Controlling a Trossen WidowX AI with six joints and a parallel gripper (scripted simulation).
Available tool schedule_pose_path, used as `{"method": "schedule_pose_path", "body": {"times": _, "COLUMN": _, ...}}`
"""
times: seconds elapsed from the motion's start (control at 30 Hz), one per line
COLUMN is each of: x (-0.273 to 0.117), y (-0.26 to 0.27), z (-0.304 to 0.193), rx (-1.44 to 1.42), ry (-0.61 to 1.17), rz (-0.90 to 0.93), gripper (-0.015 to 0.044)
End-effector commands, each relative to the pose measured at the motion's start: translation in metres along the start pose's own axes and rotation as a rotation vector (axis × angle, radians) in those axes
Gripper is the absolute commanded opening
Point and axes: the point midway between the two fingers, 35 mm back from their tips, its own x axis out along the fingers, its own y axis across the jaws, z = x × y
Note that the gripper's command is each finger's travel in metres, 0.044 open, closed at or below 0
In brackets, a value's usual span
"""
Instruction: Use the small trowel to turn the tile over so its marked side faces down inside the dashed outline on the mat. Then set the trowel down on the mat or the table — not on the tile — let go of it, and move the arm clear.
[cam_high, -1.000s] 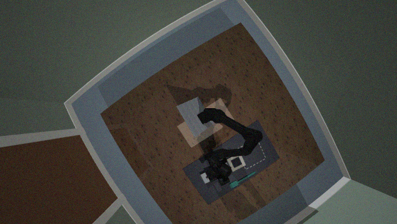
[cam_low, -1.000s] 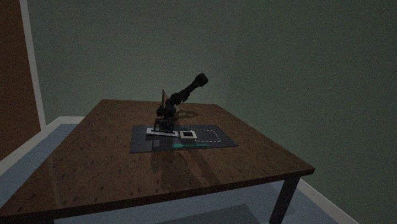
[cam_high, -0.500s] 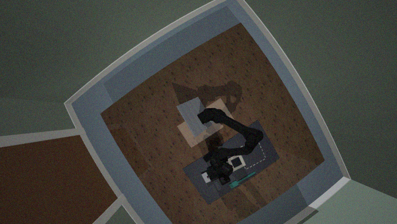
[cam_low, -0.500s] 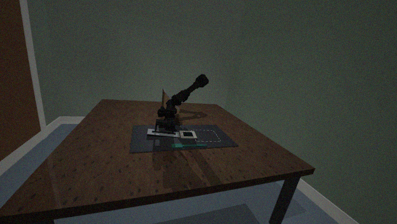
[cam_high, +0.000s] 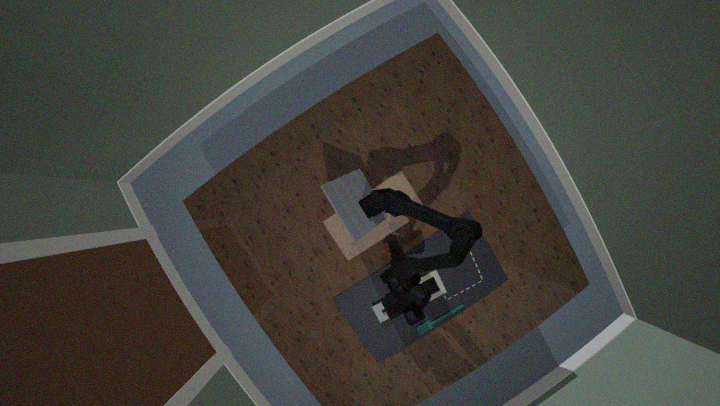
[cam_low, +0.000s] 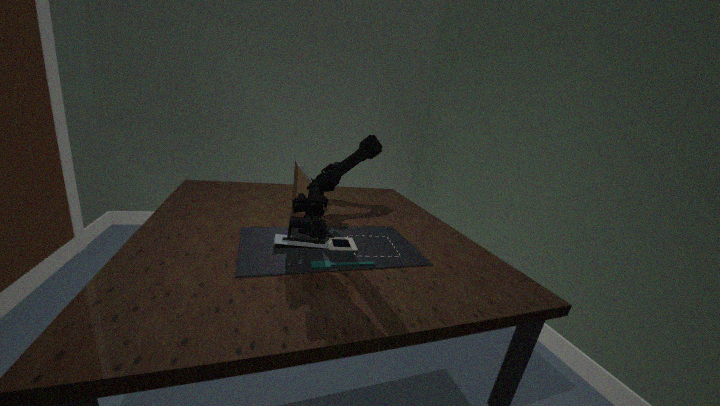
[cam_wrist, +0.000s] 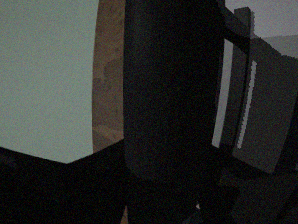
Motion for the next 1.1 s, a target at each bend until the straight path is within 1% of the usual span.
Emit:
{"method": "schedule_pose_path", "body": {"times": 0.0, "x": 0.000, "y": 0.003, "z": -0.012, "rx": -0.005, "ry": 0.014, "rz": 0.004, "gripper": 0.0000}}
{"method": "schedule_pose_path", "body": {"times": 0.23, "x": -0.002, "y": 0.003, "z": -0.022, "rx": -0.005, "ry": 0.015, "rz": 0.005, "gripper": 0.0000}}
{"method": "schedule_pose_path", "body": {"times": 0.43, "x": -0.004, "y": 0.006, "z": -0.019, "rx": 0.027, "ry": 0.041, "rz": 0.005, "gripper": 0.0000}}
{"method": "schedule_pose_path", "body": {"times": 0.57, "x": -0.012, "y": 0.015, "z": -0.018, "rx": 0.068, "ry": 0.077, "rz": 0.005, "gripper": 0.0000}}
{"method": "schedule_pose_path", "body": {"times": 1.07, "x": -0.034, "y": 0.041, "z": -0.039, "rx": 0.074, "ry": 0.081, "rz": 0.004, "gripper": 0.0000}}
